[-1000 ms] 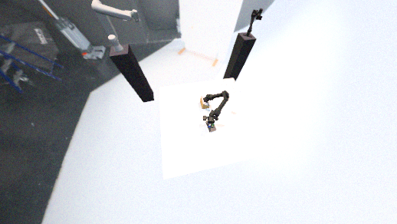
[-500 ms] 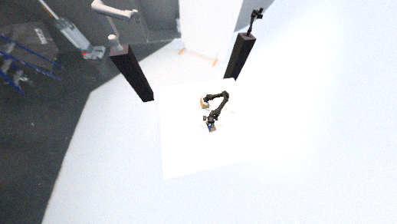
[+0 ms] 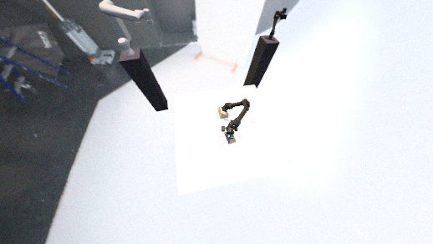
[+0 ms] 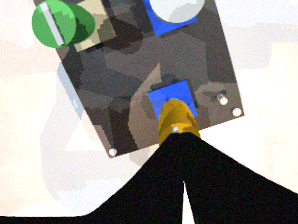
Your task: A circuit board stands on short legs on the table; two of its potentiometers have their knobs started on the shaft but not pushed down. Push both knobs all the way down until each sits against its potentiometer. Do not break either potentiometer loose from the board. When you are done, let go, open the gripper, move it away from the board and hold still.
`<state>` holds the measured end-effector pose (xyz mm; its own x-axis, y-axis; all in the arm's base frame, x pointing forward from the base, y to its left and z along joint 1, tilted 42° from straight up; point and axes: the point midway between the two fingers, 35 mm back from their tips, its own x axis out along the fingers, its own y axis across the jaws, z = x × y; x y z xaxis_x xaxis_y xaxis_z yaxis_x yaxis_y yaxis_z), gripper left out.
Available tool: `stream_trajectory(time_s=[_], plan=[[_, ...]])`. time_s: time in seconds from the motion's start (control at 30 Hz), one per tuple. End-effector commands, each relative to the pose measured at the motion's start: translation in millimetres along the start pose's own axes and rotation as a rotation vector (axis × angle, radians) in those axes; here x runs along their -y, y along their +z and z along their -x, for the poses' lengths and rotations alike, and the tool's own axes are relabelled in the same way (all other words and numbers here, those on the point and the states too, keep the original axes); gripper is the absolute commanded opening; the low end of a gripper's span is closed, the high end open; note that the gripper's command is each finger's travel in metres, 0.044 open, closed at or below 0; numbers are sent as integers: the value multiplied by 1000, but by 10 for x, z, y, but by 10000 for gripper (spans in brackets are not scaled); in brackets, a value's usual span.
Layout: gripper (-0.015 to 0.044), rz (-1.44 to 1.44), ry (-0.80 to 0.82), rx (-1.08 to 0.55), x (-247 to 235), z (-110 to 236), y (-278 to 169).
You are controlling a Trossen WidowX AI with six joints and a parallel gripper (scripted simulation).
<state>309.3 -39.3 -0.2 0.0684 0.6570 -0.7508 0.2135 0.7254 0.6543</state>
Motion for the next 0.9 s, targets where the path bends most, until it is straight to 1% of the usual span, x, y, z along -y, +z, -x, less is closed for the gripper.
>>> stream_trajectory(time_s=[0.0, 0.87], plan=[[0, -6, 3, -1, -1, -9, -2], [0, -6, 3, -1, -1, -62, -2]])
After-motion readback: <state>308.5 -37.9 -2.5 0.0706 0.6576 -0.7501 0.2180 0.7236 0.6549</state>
